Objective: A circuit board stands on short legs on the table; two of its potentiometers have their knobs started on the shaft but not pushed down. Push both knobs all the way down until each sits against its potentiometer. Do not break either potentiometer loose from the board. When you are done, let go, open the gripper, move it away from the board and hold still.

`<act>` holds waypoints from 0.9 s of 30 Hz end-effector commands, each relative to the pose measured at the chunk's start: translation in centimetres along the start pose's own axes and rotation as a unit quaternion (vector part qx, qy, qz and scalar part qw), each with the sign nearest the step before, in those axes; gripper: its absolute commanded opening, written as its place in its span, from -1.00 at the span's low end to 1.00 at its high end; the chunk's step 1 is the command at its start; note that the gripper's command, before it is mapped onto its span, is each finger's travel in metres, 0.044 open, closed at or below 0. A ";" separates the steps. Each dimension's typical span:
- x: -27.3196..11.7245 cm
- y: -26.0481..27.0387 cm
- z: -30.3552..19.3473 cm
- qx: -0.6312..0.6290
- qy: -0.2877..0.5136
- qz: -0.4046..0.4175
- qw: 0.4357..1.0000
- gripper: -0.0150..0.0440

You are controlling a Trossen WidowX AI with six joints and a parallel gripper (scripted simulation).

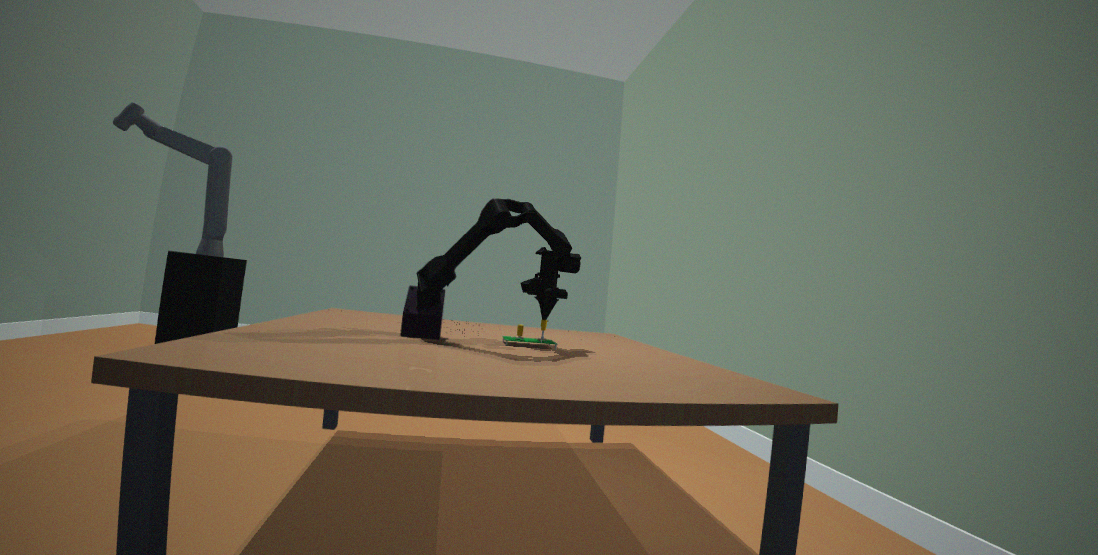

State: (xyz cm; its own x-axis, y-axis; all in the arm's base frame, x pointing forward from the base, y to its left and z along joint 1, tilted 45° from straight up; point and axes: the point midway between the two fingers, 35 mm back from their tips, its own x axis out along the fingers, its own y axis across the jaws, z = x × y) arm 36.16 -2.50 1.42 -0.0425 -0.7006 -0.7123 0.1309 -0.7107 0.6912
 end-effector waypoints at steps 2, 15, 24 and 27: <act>0.5 0.1 0.0 0.000 0.000 0.002 1.000 -0.49; 1.1 0.1 0.0 0.000 0.000 0.002 1.000 -0.49; 1.2 0.1 0.0 0.000 0.000 0.002 1.000 -0.49; 1.5 0.1 0.0 0.000 0.000 0.003 1.000 -0.49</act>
State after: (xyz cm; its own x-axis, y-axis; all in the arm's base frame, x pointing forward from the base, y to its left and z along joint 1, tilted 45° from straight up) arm 36.08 -2.85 0.99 -0.0352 -0.7017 -0.7116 0.1386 -0.7086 0.6919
